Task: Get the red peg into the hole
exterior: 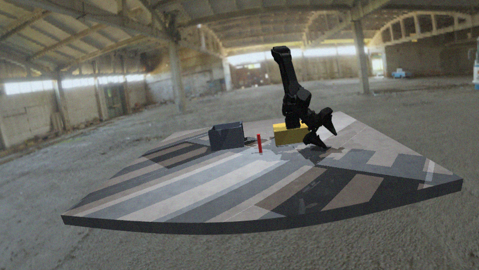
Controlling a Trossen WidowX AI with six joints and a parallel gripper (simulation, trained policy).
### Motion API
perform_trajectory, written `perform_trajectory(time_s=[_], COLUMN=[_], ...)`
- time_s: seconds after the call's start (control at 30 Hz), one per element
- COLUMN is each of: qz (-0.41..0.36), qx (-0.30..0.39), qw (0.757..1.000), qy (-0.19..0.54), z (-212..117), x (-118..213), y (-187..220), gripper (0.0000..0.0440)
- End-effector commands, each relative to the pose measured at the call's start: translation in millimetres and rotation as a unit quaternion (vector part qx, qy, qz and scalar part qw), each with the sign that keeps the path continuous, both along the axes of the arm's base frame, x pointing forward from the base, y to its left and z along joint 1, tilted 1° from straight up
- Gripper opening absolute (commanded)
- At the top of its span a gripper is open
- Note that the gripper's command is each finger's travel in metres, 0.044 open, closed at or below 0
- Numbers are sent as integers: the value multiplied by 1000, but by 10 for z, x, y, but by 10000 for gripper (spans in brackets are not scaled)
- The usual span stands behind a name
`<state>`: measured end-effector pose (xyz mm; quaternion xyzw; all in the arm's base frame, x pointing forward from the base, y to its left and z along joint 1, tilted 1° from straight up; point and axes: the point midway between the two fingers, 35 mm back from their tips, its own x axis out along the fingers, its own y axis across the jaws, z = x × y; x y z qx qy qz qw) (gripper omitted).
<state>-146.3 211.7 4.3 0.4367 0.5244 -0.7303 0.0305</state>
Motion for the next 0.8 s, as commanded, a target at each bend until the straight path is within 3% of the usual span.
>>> perform_trajectory(time_s=[0.0,0.1,0.37,0.77], qz=[-15,-61,-178,-342], qx=[-1,-9,0,-5], qw=[1000,998,978,914], qy=[8,32,105,216], z=[50,181,715,1491], x=[-1,20,143,590], y=[65,233,754,1269], gripper=[416,440,440,440])
